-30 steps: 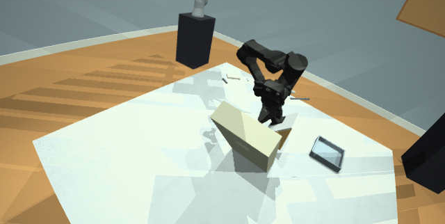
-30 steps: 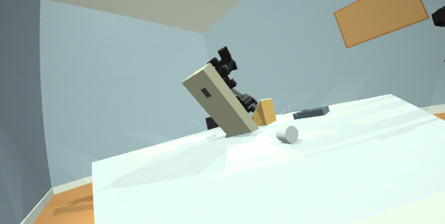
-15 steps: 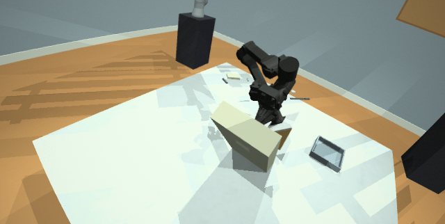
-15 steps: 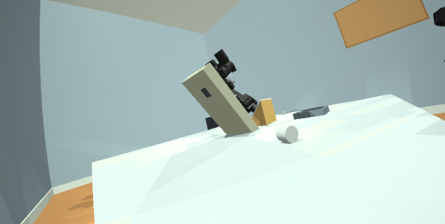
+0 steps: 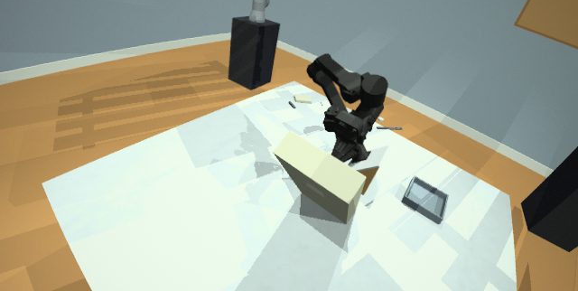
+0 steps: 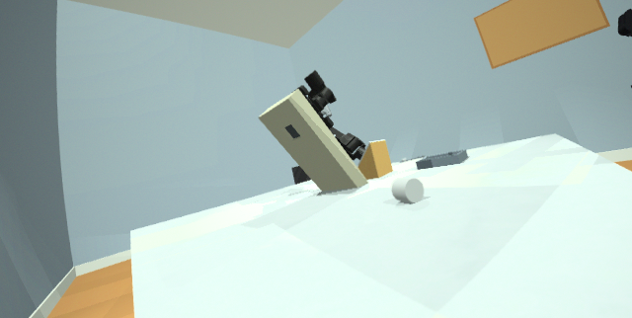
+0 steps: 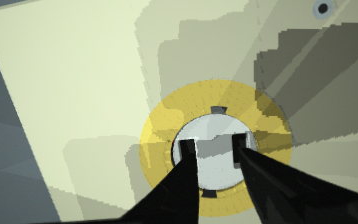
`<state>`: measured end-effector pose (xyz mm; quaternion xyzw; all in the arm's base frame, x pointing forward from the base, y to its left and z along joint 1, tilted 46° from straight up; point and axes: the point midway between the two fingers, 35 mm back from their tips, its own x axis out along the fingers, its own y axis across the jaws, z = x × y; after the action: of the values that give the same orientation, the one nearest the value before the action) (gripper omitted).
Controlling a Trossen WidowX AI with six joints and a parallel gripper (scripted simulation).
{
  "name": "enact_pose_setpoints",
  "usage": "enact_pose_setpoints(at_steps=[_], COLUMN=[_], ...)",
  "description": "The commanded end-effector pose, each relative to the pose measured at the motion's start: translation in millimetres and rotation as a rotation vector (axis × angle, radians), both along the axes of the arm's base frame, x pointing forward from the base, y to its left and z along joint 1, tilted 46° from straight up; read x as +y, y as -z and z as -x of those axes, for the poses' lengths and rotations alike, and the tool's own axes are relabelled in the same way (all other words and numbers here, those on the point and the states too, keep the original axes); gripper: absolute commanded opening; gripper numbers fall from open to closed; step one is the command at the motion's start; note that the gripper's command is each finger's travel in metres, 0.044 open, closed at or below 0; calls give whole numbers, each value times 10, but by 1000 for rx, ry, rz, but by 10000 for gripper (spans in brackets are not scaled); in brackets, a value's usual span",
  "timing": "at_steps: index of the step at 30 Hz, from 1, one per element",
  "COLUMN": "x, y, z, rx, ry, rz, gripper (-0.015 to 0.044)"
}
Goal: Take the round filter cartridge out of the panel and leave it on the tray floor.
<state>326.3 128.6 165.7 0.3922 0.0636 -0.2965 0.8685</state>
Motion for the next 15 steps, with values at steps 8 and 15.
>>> enact_pose_setpoints(at_steps=[8, 15], x=[8, -4], y=[-2, 7], z=[-8, -30], rx=[4, 4], ry=[-3, -3], rz=[2, 2], gripper=[108, 108])
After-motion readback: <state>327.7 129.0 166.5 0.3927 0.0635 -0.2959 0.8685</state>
